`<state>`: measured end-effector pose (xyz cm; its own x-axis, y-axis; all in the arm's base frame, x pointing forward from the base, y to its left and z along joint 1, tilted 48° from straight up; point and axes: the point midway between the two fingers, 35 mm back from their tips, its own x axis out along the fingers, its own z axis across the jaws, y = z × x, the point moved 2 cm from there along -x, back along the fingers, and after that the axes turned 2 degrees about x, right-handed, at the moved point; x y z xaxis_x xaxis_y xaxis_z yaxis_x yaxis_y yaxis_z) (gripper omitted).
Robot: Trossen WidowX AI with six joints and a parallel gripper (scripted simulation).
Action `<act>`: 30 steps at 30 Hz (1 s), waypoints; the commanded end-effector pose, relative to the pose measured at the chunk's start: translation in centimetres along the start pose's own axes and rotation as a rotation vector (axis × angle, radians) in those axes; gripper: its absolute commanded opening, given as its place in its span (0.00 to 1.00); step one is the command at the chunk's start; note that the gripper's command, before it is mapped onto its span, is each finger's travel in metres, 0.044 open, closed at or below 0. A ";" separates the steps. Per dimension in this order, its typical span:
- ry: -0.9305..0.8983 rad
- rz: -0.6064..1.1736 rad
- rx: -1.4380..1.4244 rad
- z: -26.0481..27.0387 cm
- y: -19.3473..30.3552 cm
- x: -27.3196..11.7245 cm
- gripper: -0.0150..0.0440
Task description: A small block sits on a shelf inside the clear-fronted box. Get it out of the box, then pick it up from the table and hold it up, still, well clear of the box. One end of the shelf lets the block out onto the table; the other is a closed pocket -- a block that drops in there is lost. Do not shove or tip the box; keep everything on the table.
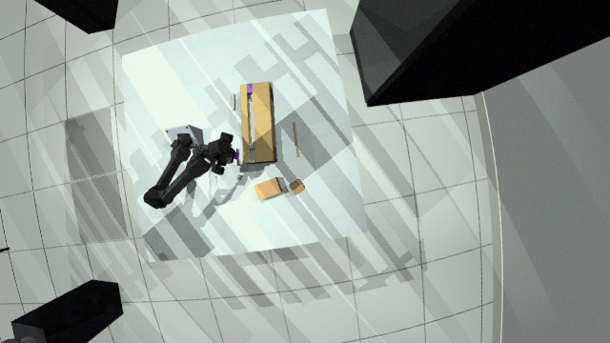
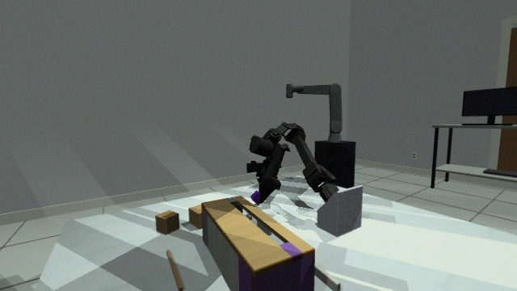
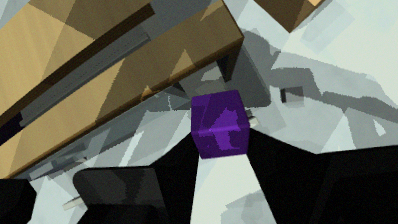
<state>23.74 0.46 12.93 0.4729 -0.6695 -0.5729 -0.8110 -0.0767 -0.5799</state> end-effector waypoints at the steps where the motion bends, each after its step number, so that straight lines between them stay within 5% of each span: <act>1: 0.011 -0.003 -0.179 0.1 -0.1 -0.3 0.25; 30: 0.077 0.002 -1.394 0.2 0.0 -2.5 0.25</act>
<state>22.62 2.02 14.15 0.4846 -0.7001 -0.5244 -0.5935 -0.7036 0.3908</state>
